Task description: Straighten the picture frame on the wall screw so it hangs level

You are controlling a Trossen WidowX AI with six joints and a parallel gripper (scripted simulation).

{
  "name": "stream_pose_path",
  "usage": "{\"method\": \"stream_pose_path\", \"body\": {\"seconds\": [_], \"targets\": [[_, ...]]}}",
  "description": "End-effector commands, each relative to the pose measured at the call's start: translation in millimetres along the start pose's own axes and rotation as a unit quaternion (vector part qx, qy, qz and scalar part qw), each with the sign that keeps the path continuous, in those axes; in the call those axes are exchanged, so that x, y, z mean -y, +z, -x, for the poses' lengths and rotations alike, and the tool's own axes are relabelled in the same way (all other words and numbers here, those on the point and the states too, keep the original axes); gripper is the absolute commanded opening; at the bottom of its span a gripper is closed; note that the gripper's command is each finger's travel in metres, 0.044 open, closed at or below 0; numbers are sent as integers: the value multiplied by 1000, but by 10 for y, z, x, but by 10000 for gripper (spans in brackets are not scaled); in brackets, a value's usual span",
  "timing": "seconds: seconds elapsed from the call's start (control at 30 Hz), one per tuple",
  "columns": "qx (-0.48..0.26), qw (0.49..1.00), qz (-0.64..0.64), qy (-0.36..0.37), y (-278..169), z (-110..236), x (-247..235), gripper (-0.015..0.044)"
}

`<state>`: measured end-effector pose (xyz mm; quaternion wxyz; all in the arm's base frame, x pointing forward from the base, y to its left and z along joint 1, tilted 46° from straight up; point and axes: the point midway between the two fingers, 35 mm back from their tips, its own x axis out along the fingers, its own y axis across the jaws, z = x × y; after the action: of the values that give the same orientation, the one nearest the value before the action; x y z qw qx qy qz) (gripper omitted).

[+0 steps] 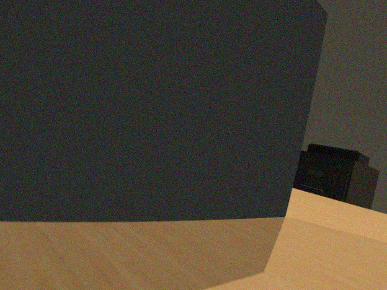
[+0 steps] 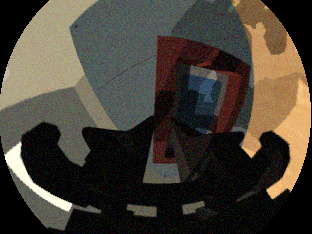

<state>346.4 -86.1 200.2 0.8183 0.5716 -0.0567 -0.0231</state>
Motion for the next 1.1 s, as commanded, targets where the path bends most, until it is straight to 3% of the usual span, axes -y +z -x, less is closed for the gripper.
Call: {"method": "stream_pose_path", "body": {"seconds": [0.0, 1.07], "targets": [[-3, 1000, 2, 4, -10, 0, -3, 0], [-1, 1000, 22, 4, -2, -1, 28, 0]]}}
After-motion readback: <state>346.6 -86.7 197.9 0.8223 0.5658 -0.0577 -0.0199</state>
